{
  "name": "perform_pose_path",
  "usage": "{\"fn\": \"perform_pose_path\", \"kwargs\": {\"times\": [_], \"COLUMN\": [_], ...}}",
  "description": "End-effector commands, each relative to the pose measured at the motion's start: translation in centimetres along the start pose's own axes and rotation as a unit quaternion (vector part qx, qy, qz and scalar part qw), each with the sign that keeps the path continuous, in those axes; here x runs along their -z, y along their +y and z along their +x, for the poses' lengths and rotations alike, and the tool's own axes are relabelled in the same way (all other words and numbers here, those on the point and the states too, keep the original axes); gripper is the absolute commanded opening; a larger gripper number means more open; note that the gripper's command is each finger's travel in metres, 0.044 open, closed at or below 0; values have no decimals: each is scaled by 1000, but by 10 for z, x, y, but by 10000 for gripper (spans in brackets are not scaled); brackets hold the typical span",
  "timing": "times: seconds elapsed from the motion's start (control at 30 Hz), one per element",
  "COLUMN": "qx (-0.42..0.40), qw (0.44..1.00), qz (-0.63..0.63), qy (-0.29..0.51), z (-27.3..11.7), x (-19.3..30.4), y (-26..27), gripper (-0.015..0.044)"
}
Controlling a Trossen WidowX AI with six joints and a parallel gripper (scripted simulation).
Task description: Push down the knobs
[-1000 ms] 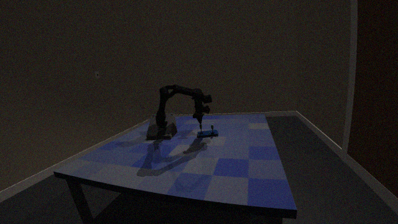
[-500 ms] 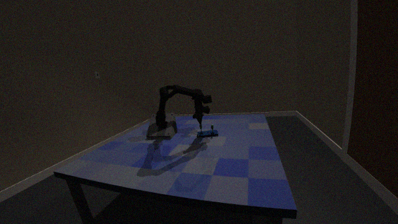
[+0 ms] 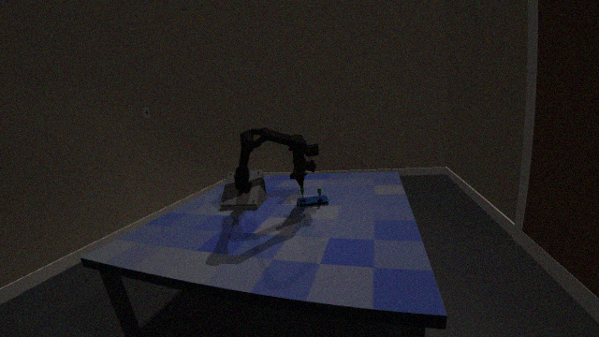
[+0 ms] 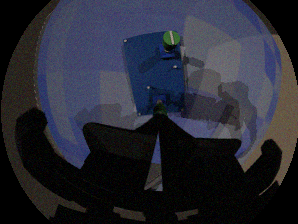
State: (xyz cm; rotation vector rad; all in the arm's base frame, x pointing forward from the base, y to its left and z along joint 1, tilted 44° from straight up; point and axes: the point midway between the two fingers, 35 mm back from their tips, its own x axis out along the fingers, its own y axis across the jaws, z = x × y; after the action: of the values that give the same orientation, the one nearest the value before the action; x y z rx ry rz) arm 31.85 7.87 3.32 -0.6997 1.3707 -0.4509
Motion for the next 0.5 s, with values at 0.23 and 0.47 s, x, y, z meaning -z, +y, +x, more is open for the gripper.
{"fn": "perform_pose_path", "kwargs": {"times": [0.23, 0.47], "qx": [2, 2], "qw": [1000, 1000], "qz": [-4, -4], "qy": [0, 0], "z": [0, 0], "x": [0, 0], "y": [-1, -1], "gripper": [0, 0]}}
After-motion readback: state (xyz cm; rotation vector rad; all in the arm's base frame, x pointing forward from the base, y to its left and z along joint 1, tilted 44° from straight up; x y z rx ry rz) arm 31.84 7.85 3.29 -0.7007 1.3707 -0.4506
